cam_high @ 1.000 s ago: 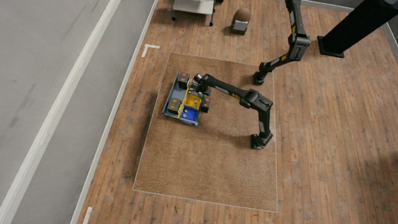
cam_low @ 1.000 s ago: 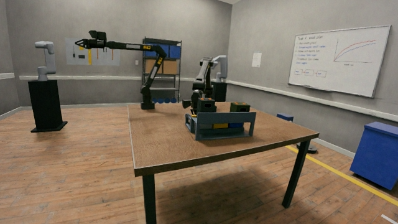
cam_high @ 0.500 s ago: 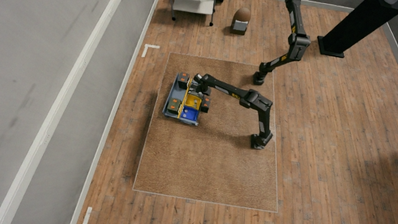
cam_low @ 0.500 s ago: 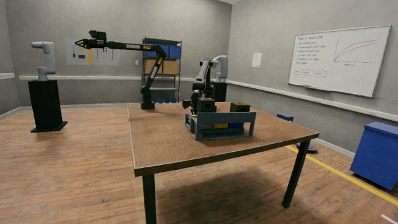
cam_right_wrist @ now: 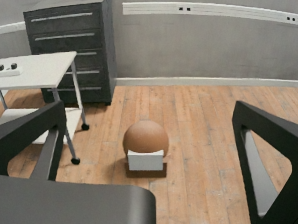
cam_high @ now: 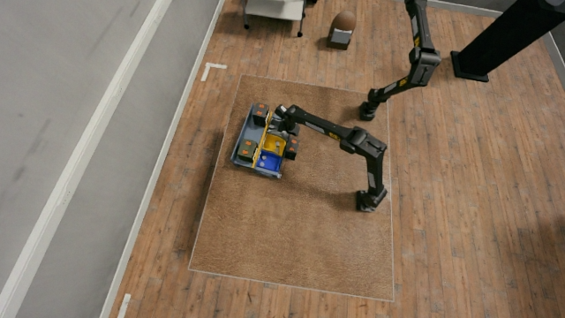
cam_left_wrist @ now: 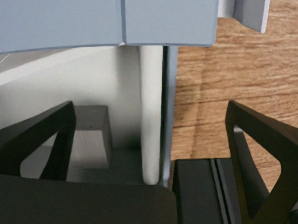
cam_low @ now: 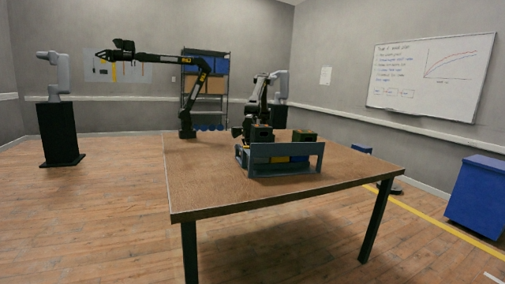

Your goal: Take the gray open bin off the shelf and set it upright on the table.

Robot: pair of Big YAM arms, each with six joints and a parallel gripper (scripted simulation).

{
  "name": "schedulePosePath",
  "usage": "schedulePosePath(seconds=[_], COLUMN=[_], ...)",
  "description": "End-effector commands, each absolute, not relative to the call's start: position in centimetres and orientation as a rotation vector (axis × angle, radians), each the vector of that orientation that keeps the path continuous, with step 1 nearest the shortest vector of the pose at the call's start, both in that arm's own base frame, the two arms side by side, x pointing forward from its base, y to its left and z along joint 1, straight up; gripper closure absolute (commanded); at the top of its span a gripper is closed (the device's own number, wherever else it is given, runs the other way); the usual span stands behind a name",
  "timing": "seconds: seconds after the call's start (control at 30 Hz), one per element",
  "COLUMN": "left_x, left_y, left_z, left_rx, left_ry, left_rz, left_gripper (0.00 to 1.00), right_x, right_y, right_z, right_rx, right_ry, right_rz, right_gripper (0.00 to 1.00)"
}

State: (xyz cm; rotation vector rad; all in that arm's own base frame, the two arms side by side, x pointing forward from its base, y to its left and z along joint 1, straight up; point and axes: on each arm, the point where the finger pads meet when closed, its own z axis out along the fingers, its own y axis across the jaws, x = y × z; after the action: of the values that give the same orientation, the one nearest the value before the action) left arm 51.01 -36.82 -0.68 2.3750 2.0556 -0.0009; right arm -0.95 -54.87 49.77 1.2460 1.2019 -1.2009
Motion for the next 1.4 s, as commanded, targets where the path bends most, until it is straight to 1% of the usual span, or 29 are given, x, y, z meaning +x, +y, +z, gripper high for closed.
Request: schedulePosePath(seconds=[0.0, 0.23, 0.27, 1.37], left_x=[50.78, 50.77, 50.77, 50.76], left_y=[-36.37, -36.35, -36.35, -36.34], left_z=[-3.34, -3.35, -3.35, -2.85], left_rx=[2.395, 2.396, 2.396, 2.399], left_ry=[2.084, 2.084, 2.084, 2.082], left_rz=[-0.011, -0.01, -0.01, -0.01], left_gripper=[0.1, 0.1, 1.0, 1.0], right_x=[-1.38, -1.38, -1.38, -1.38], right_y=[-54.47, -54.47, -54.47, -54.47], right_z=[50.05, 50.05, 50.05, 50.05], right_rx=[1.227, 1.227, 1.227, 1.227], right_ry=[1.197, 1.197, 1.197, 1.197], right_rz=[-1.227, -1.227, -1.227, -1.227], right_gripper=[0.0, 0.0, 0.0, 0.0])
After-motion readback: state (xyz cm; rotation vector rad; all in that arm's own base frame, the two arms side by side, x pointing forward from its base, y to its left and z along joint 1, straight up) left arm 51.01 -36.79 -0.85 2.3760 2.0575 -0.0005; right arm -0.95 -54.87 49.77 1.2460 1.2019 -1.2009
